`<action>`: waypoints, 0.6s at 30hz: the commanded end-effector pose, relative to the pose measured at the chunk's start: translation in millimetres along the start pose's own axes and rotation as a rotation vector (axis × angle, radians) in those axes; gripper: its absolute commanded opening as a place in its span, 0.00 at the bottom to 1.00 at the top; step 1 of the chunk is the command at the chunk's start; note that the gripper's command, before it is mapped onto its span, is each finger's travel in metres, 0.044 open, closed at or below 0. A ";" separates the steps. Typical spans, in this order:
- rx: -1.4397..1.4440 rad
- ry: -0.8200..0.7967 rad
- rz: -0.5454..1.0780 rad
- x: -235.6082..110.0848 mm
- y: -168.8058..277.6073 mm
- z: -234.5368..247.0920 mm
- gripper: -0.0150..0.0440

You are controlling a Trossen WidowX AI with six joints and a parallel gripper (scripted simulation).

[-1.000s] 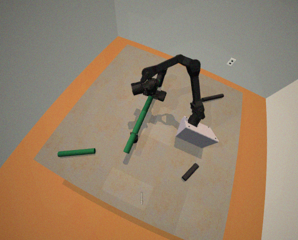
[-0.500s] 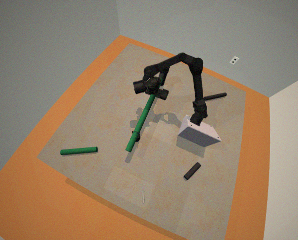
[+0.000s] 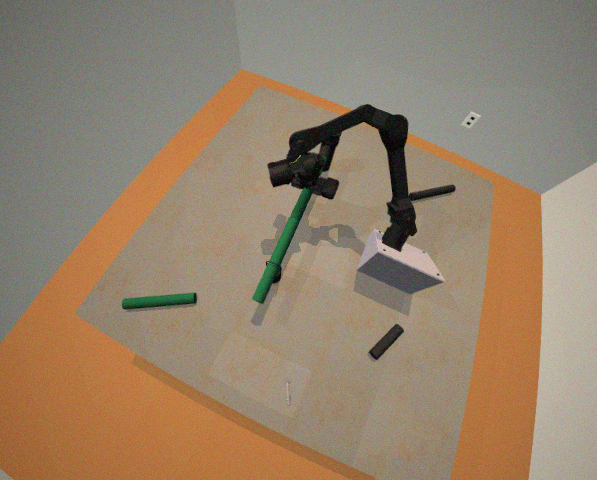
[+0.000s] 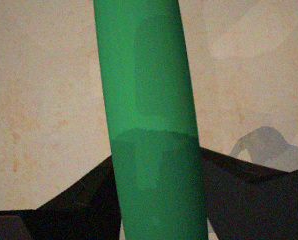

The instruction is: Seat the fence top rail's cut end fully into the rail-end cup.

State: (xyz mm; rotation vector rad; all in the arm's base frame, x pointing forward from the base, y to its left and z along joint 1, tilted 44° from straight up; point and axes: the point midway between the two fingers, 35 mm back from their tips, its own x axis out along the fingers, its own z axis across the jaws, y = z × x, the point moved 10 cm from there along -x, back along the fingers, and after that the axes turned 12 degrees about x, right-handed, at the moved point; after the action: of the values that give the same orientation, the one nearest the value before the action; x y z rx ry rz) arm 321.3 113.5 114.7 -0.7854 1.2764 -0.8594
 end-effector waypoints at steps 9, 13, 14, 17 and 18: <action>0.001 -0.007 -0.003 -0.4 -6.4 1.7 0.25; 0.001 -0.007 -0.003 -0.3 -8.0 2.2 0.25; 0.001 -0.007 -0.003 -0.2 -8.4 2.4 0.25; 0.001 -0.007 -0.003 -0.1 -9.5 2.8 0.25; 0.001 -0.007 -0.004 -0.1 -9.9 2.9 0.25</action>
State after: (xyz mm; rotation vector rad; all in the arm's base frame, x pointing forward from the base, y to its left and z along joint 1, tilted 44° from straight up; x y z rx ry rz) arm 322.6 109.3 118.9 -0.7845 1.2801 -0.8603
